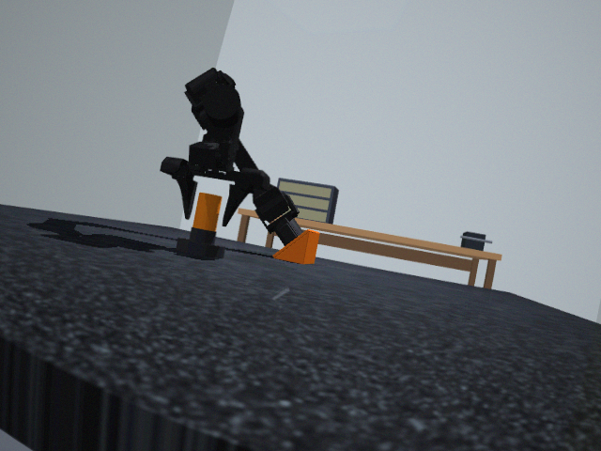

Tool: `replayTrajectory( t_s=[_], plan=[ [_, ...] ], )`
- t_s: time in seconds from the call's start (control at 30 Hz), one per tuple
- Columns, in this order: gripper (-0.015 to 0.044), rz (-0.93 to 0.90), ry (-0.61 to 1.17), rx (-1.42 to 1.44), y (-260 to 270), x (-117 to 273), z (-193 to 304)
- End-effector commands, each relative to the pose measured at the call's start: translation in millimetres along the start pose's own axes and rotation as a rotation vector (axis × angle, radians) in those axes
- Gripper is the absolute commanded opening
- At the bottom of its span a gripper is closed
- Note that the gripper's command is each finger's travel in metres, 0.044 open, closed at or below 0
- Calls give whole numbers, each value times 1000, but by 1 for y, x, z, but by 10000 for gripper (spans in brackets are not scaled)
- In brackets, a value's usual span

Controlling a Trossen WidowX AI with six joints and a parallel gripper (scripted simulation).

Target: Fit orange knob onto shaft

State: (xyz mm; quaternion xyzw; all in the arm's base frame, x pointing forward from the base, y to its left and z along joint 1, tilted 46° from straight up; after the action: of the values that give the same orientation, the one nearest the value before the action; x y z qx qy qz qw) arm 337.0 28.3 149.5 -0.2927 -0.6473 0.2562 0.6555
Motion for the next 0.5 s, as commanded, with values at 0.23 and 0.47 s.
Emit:
replayTrajectory(
  t_s=[0.23, 0.47],
  plan=[
    [440, 0, 0, -1, 0, 0, 0],
    [440, -14, -61, 89, -1, 85, 6]
  ],
)
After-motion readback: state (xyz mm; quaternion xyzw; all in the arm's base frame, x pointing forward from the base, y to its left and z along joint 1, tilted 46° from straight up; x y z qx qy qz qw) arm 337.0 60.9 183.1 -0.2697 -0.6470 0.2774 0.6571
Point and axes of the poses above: the point midway between the two fingers, 35 mm back from their tips, its own x axis back along the fingers, its own y axis across the jaws, z = x × y, the point moved 9 cm from there along x, back along the fingers, and after that the axes turned 8 degrees about -x, right-handed, at the moved point
